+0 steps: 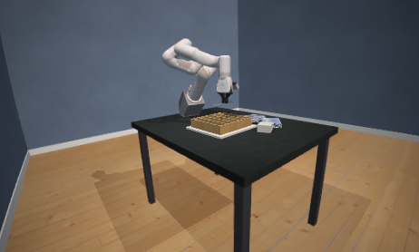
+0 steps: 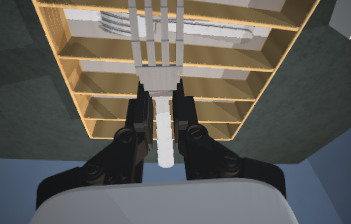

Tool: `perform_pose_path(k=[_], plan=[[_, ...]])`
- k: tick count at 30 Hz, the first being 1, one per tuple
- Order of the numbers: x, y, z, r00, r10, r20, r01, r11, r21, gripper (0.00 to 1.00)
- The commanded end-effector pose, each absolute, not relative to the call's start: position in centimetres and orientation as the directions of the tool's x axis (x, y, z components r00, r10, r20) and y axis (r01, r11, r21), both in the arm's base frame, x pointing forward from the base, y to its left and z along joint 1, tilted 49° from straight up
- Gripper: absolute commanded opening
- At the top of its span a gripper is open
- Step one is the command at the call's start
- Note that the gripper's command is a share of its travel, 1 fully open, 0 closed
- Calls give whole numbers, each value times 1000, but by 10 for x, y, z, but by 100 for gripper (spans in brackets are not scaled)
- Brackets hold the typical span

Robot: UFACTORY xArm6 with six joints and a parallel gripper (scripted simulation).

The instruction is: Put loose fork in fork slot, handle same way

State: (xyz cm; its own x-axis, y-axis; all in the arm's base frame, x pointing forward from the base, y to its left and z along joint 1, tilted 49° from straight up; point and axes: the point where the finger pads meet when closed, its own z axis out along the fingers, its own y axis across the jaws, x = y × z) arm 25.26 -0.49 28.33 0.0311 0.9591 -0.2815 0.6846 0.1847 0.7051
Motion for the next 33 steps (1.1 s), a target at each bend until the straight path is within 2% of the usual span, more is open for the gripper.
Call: perform_pose_path(k=[1,4,8,16,19,21,22,33], plan=[[252,-5,284,-3,959,-282,686,207,697,3],[252,-5,284,-15,955,-295,686,224,692,3],[252,-5,284,-117,912,-394,676,363,641,3],[252,-5,284,-372,688,-623,576,697,426,3],[252,-5,284,-444,582,-681,522,786,332,3],[252,-5,284,-444,582,-681,522,786,332,3],[252,-5,284,-510,469,-721,457,858,235,3],[253,-6,284,-662,21,-749,170,978,-123,3]])
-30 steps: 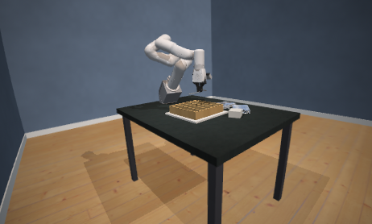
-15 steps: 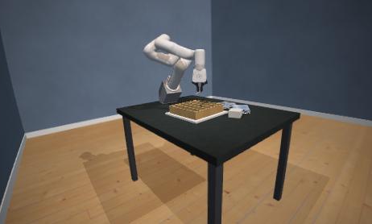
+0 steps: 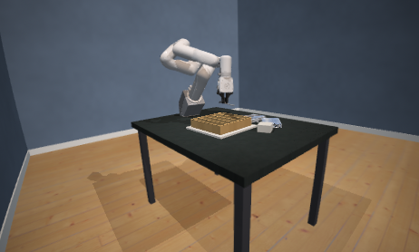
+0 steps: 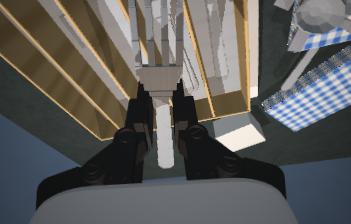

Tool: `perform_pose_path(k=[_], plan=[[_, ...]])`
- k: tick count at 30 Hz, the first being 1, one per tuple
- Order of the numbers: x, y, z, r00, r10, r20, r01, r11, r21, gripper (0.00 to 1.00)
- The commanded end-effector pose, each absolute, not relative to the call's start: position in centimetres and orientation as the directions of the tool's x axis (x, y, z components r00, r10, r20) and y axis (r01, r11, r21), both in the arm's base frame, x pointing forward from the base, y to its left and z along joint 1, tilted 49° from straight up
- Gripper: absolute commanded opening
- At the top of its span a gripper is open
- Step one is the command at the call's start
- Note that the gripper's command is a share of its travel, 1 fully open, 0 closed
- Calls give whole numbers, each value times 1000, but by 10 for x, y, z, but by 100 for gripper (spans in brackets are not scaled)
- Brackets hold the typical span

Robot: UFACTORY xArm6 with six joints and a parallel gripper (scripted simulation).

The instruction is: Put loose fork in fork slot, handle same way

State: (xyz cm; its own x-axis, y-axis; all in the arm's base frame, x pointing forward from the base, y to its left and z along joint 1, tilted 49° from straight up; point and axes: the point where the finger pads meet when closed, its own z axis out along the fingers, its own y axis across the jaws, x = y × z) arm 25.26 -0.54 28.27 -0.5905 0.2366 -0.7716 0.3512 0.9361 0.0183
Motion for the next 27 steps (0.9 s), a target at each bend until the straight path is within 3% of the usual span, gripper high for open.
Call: perform_pose_path(k=[1,27], plan=[[253,-6,284,-671,-21,-742,137,979,-152,3],[253,-6,283,-681,-80,-728,86,978,-189,3]])
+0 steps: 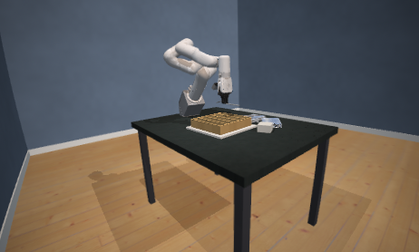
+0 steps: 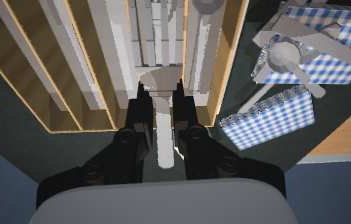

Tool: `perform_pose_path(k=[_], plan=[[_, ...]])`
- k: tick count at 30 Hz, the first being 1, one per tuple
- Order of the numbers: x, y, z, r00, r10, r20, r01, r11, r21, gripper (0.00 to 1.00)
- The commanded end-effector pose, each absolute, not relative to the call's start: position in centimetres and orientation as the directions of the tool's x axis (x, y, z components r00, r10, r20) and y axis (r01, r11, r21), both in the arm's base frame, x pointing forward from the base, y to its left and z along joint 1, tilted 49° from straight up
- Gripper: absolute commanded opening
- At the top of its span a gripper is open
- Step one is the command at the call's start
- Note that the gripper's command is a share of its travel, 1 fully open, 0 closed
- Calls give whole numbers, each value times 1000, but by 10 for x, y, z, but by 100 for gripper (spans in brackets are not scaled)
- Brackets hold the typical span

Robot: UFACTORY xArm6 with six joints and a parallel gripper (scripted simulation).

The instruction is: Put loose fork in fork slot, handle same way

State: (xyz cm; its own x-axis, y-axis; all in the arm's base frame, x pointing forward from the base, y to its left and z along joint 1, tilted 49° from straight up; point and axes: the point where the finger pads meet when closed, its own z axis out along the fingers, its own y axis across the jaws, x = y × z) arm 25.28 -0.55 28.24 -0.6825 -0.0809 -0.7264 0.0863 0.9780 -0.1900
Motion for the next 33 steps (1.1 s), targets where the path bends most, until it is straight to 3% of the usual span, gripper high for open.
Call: perform_pose_path(k=[1,33], plan=[[254,-6,283,-681,-80,-728,86,978,-189,3],[301,-19,241,-681,-80,-728,86,978,-189,3]])
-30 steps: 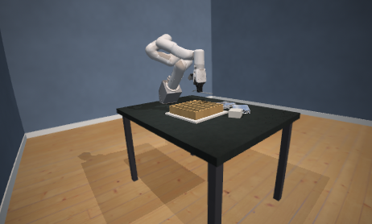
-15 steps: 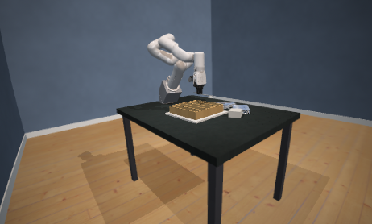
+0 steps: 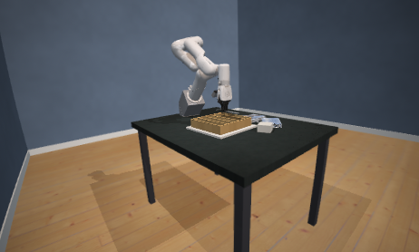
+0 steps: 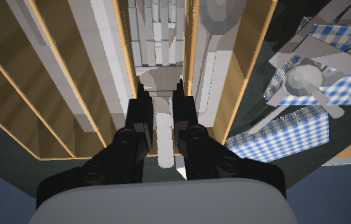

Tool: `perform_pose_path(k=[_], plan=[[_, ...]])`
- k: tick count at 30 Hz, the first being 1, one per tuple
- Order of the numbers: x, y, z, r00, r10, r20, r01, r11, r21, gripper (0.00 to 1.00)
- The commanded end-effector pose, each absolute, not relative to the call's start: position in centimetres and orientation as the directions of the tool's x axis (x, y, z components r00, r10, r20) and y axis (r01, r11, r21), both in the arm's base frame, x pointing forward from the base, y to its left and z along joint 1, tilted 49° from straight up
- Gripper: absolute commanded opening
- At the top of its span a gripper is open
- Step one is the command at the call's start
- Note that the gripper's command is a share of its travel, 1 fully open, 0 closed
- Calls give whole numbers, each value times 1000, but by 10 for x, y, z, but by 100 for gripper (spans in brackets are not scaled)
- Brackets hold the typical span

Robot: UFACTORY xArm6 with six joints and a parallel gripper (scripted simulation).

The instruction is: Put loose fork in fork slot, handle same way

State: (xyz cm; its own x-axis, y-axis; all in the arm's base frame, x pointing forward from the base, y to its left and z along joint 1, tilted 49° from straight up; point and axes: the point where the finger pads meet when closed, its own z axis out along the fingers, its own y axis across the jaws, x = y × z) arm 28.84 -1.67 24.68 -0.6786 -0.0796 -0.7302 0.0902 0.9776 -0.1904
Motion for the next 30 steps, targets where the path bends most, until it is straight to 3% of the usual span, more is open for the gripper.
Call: perform_pose_path(k=[1,30], plan=[[303,-20,239,-681,-80,-728,86,978,-188,3],[341,-30,205,-681,-81,-728,86,978,-189,3]])
